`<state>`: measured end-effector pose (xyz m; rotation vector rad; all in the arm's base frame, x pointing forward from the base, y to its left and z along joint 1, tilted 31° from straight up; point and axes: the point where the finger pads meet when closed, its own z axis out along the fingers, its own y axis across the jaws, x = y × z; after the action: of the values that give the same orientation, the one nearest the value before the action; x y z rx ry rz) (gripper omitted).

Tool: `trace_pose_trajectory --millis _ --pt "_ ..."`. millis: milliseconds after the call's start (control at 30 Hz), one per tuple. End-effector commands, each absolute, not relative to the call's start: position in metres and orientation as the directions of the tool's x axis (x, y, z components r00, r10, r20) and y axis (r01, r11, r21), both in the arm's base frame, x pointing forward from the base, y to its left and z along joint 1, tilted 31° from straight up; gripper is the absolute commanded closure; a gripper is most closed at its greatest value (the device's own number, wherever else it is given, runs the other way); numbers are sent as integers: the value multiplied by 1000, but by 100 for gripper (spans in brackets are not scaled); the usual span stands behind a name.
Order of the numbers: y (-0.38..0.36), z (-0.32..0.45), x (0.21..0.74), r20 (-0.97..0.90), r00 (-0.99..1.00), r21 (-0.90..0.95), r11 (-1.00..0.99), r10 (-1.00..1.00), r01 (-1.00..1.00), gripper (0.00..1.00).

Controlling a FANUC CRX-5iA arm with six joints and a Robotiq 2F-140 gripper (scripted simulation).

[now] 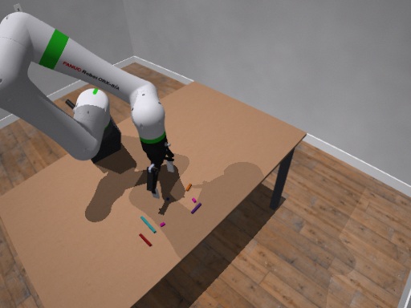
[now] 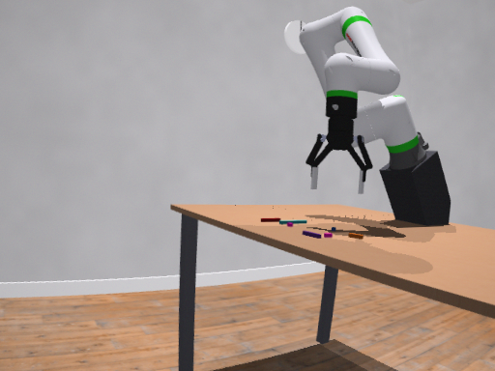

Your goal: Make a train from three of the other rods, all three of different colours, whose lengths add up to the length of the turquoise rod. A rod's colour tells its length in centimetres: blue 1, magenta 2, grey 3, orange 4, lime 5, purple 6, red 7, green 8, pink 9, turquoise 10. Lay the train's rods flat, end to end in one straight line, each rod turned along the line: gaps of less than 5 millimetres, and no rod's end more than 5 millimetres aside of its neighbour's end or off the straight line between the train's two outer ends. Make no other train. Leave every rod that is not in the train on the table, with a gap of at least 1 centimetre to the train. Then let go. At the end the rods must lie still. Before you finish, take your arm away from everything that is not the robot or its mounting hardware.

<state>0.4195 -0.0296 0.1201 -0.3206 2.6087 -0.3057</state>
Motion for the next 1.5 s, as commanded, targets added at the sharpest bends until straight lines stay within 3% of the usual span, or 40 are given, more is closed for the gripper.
trace_pose_trajectory --millis 0,200,633,933,1467 --pt "-30 120 420 -443 -852 -272 947 -280 -170 0" --pt "-33 121 422 -429 -846 -289 935 -318 -206 0" --pt "-69 131 443 -298 -729 -407 773 -616 -487 0" --pt "-104 140 460 -177 -567 -474 575 -804 -667 0" --pt "-148 150 478 -28 -345 -520 309 -938 -796 0"
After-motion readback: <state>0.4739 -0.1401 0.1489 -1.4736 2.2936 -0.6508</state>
